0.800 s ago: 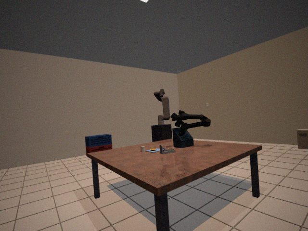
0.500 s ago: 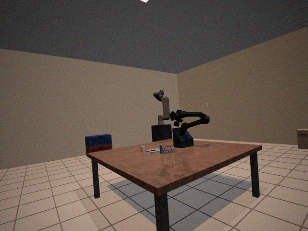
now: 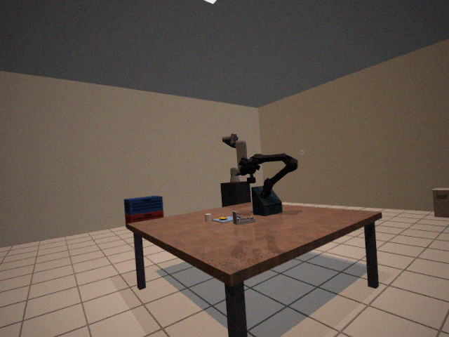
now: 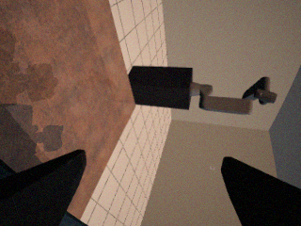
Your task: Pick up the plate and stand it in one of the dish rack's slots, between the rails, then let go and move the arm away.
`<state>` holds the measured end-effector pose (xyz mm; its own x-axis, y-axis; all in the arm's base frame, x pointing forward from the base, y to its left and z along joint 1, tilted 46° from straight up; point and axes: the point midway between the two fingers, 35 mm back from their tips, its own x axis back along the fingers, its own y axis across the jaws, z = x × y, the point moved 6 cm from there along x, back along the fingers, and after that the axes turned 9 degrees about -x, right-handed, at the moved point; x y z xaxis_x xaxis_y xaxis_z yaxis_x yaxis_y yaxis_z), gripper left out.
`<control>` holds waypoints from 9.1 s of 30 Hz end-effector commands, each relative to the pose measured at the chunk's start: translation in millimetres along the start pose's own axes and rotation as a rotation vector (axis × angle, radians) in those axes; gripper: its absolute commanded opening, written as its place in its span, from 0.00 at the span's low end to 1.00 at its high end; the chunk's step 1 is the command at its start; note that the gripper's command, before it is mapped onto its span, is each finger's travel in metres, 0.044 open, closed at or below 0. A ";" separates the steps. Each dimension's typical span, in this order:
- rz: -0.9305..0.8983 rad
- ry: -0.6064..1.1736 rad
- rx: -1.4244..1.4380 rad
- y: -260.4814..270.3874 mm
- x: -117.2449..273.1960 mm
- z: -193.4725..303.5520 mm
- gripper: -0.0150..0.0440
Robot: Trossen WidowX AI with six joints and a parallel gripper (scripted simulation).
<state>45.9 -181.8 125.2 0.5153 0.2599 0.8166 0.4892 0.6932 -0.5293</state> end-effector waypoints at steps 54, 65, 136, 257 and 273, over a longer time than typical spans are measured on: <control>-1.276 -0.159 0.510 233.3 12.5 -206.0 0.93; -1.275 -0.159 0.510 239.9 11.2 -202.2 0.93; -1.264 -0.162 0.505 195.6 26.2 -221.7 0.25; -0.567 0.125 -1.051 211.7 107.7 20.4 0.25; -0.614 -0.240 -0.983 235.4 98.0 29.6 0.25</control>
<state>191.6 24.5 89.8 -0.0589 0.2179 0.9742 0.9954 -0.0616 0.0740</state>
